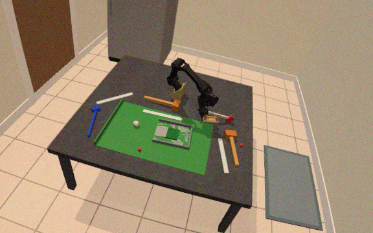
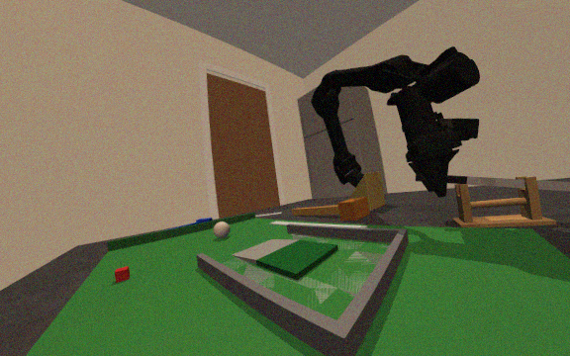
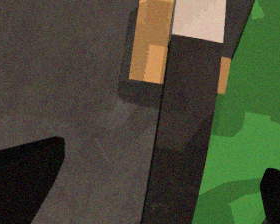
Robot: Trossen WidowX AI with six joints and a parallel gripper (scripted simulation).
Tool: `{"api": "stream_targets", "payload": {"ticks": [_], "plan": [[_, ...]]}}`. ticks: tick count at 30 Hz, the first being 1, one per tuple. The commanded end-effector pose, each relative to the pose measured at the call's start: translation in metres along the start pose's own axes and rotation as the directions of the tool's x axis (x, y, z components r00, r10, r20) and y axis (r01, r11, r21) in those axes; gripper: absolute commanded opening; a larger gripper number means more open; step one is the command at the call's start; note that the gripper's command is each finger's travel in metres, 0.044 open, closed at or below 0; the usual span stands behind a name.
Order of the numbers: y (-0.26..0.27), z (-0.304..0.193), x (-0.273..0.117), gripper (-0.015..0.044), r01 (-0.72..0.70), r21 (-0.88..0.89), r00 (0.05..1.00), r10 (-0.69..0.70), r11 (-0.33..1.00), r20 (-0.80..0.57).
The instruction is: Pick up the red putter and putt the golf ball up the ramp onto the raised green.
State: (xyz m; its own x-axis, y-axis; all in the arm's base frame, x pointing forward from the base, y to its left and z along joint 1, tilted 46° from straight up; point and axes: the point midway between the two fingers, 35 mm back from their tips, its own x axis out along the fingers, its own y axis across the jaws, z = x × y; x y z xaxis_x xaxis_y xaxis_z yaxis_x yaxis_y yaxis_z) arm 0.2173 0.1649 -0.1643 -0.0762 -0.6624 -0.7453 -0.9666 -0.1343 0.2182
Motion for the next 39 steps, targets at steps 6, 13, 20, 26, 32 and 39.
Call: {"api": "stream_targets", "payload": {"ticks": [6,13,20,26,32,39], "plan": [[0.0,0.0,0.001,0.0309,-0.001,0.0,1.0,0.001,1.0,0.0],[0.0,0.0,0.001,0.0125,-0.001,0.0,1.0,0.001,1.0,0.0],[0.0,0.0,0.001,0.0,-0.001,0.0,1.0,0.001,1.0,0.0],[-0.001,0.001,-0.008,0.0,0.0,0.0,1.0,0.0,1.0,0.0],[-0.004,0.005,-0.039,0.0,-0.001,-0.001,1.0,0.001,1.0,0.001],[-0.002,0.006,-0.079,0.0,-0.001,-0.002,1.0,0.001,1.0,0.002]]}}
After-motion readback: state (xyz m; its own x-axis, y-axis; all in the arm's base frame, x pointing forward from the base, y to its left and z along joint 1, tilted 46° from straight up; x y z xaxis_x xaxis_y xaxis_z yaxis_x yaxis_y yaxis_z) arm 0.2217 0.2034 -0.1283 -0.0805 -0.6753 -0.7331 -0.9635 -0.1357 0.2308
